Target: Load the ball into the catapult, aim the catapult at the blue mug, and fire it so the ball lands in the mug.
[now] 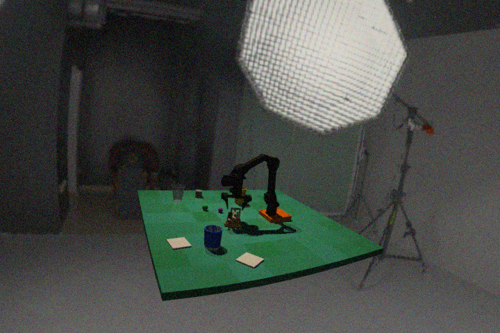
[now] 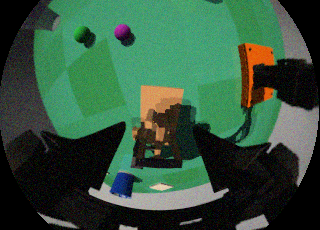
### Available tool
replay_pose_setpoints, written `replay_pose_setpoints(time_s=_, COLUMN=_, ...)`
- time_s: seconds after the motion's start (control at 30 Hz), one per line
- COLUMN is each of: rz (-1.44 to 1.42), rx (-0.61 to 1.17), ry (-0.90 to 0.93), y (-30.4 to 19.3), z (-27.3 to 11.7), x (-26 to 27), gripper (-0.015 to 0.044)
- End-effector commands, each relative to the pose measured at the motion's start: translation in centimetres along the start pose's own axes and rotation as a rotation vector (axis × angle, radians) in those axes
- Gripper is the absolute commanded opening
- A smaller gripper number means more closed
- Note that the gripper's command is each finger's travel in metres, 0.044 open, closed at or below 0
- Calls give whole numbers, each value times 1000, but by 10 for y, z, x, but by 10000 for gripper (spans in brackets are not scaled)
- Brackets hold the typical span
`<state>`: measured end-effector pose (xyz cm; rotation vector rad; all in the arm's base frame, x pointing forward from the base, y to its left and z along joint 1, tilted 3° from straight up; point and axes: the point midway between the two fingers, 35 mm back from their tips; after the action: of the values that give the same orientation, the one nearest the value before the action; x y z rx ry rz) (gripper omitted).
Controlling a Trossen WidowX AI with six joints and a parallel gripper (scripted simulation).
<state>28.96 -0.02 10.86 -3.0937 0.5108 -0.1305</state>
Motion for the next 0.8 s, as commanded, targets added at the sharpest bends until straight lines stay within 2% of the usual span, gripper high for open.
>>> replay_pose_setpoints(time_s=0.0, rz=3, rx=-6, ry=-5, y=1, z=8, x=0, gripper=440)
replay_pose_setpoints(time_s=0.77, rz=3, rx=-6, ry=-5, y=2, z=45, x=-1, gripper=440)
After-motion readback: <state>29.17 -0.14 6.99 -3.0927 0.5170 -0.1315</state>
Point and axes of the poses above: the point midway between the two fingers, 35 mm back from their tips, its own z axis out along the fingers, its own x axis across the jaws, y = z × x, and after that the axes turned 6 degrees about -z, right-handed
